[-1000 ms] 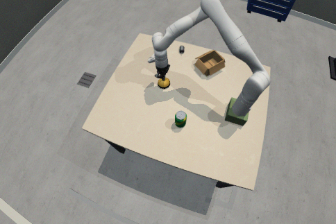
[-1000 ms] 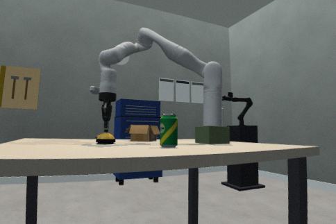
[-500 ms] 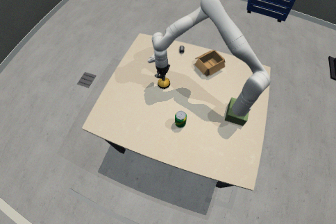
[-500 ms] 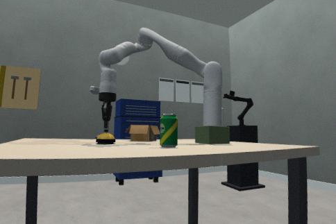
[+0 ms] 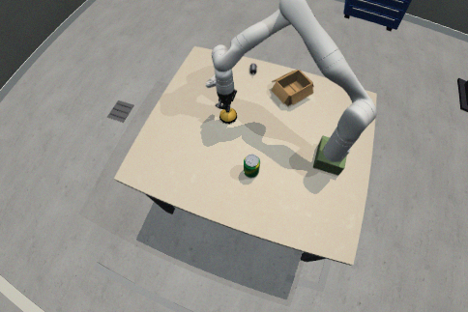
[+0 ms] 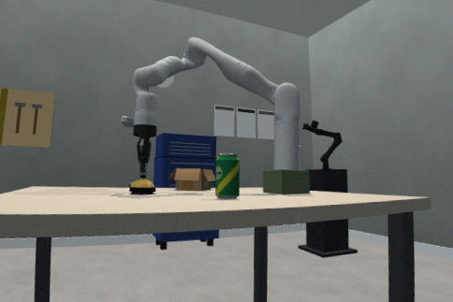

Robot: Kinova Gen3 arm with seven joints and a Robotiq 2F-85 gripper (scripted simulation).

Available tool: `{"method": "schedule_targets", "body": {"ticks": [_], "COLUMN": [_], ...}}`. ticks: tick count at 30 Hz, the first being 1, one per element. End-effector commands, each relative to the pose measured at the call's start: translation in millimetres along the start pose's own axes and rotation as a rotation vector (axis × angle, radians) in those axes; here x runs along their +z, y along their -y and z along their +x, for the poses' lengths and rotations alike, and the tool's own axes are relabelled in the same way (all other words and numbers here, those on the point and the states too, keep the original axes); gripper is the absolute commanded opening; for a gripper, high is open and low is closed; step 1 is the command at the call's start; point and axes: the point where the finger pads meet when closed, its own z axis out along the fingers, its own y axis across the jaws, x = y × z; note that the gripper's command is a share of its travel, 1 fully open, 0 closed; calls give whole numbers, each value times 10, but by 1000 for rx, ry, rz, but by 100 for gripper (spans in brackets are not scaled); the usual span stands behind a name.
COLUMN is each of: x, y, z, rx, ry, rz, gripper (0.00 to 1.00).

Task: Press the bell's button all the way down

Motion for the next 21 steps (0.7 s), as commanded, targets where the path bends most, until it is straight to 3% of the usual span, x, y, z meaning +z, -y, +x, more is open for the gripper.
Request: {"method": "schedule_targets", "body": {"ticks": [1,9,21], "x": [1,-31,-230], "y": [4,4,4], "z": [-1,-1,-1], "rx": [0,0,0], "ry": [0,0,0], "rz": [1,1,1], "gripper": [10,10,10]}}
